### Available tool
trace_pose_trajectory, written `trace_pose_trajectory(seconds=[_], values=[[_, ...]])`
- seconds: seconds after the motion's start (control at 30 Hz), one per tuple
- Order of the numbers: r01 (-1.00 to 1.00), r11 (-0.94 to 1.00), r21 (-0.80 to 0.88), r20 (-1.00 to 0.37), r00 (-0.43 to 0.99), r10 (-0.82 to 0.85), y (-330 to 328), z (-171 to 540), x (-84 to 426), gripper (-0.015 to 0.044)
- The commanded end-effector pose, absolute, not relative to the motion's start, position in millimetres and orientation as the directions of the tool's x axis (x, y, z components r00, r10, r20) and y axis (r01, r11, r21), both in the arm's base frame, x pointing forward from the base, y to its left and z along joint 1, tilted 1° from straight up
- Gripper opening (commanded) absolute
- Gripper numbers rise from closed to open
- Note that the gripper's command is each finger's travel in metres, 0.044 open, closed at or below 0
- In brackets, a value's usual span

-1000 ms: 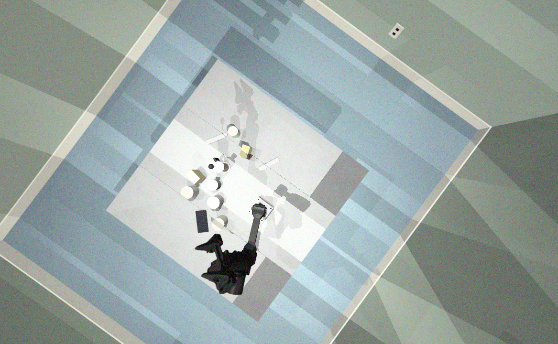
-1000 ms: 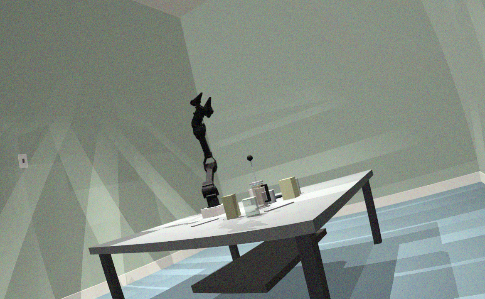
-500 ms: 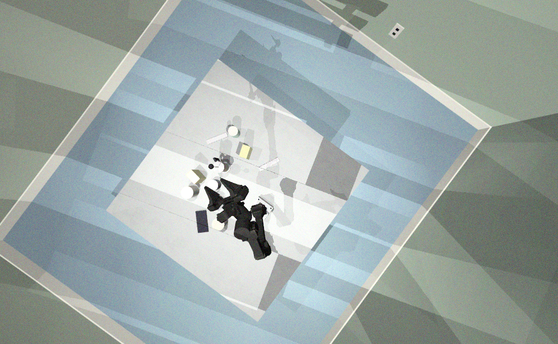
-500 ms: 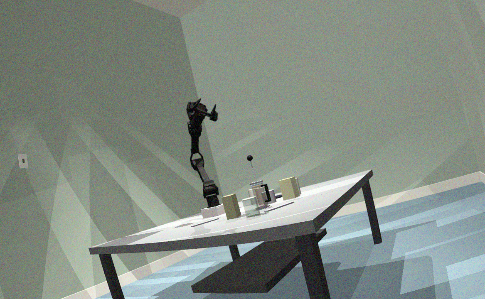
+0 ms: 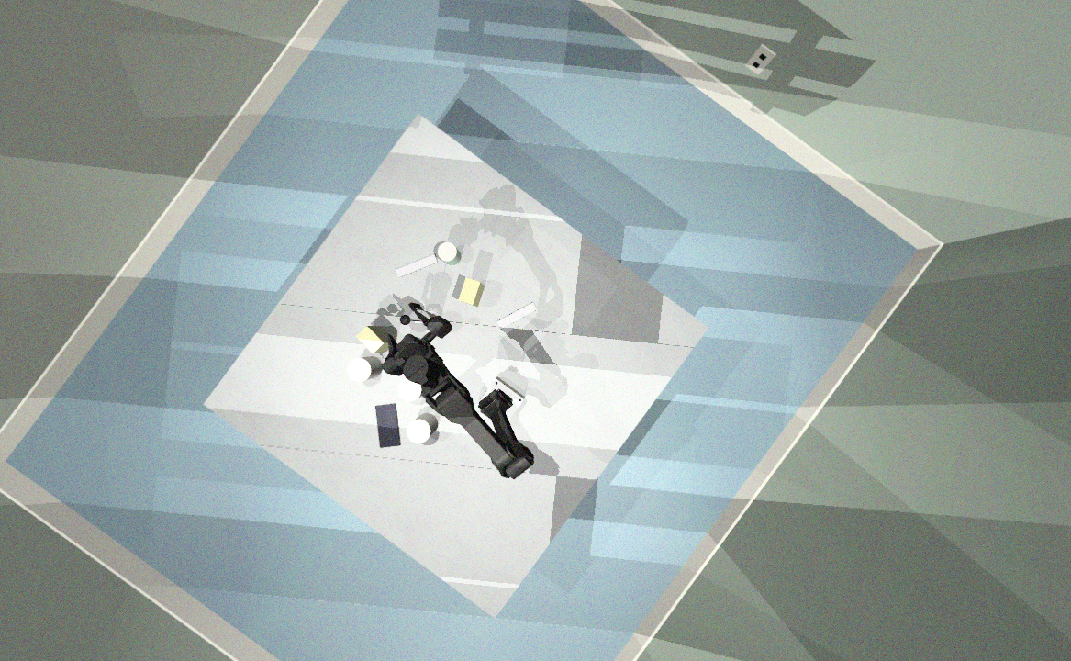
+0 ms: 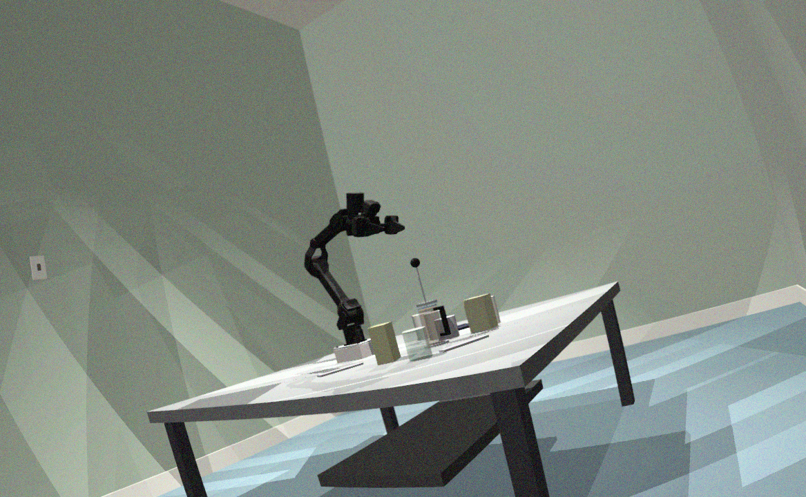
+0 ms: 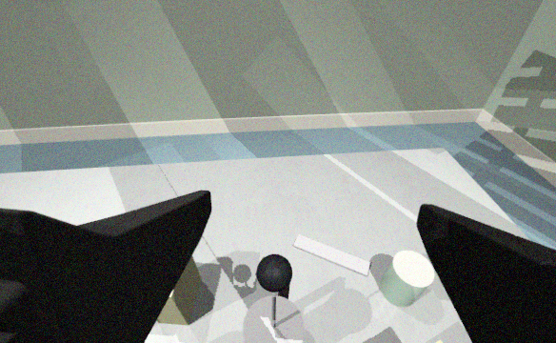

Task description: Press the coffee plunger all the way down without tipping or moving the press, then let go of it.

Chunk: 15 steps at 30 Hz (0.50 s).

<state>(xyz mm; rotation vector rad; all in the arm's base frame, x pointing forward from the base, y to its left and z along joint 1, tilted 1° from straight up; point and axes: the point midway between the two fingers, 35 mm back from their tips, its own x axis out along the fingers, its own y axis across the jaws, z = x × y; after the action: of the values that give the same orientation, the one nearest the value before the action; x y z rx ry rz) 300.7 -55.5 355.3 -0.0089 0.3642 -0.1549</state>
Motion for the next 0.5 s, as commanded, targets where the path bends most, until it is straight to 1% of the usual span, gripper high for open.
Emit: trace_pose_trajectory(seconds=[0.0, 0.13, 0.37, 0.47], values=[[0.149, 0.989, -0.004, -0.470, 0.873, -0.133, -43.3, 319.9, 306.7, 0.0440], [0.140, 0.990, -0.003, -0.474, 0.872, -0.125, -42.2, 311.0, 308.1, 0.0440], [0.135, 0.991, -0.003, -0.474, 0.872, -0.120, -41.2, 259.9, 310.6, 0.0440], [0.132, 0.991, -0.003, -0.474, 0.873, -0.118, -40.5, 259.4, 311.1, 0.0440]])
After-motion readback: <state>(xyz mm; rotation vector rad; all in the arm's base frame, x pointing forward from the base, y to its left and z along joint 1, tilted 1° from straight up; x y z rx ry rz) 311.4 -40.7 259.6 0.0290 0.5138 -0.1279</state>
